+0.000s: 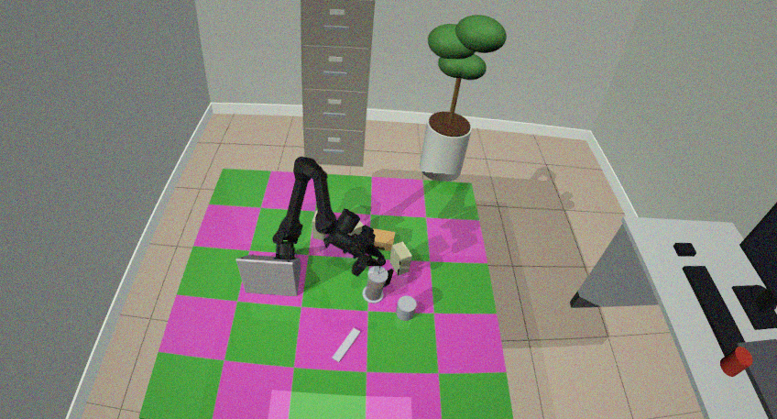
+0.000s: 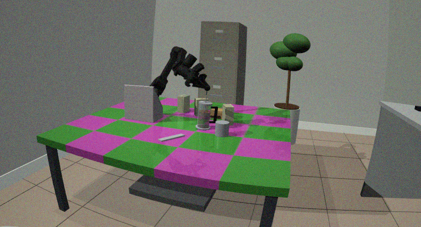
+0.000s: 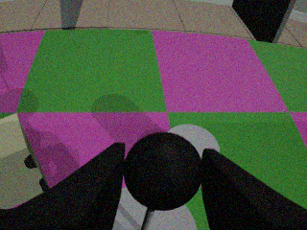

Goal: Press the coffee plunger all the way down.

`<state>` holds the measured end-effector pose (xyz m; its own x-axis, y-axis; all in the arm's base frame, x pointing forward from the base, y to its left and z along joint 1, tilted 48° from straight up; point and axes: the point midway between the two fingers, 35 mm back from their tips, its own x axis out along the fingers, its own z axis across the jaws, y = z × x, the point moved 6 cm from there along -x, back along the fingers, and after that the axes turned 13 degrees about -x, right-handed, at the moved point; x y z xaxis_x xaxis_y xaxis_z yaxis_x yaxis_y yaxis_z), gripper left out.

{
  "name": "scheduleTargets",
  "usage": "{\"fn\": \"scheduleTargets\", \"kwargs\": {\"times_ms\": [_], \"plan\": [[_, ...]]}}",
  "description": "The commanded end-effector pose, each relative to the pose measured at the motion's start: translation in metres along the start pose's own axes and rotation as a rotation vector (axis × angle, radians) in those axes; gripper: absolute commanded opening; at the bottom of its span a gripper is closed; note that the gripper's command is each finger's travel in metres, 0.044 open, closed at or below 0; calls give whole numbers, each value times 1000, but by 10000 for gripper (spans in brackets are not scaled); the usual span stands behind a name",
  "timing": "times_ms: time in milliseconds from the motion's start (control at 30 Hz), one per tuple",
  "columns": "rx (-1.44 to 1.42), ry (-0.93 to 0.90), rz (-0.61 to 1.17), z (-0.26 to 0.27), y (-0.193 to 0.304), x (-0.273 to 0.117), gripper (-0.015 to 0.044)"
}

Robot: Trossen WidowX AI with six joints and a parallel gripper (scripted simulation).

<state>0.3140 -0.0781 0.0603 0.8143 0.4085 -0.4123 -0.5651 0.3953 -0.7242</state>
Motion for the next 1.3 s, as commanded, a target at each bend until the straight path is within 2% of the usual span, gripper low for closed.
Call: {"fn": "scheduleTargets", "kwargs": {"times_ms": [0,600,1267], "plan": [[35,-12,54,5,23,8,126],[38,-16,48,10,39,28,126],[38,-17,47,7,36,32,126]]}}
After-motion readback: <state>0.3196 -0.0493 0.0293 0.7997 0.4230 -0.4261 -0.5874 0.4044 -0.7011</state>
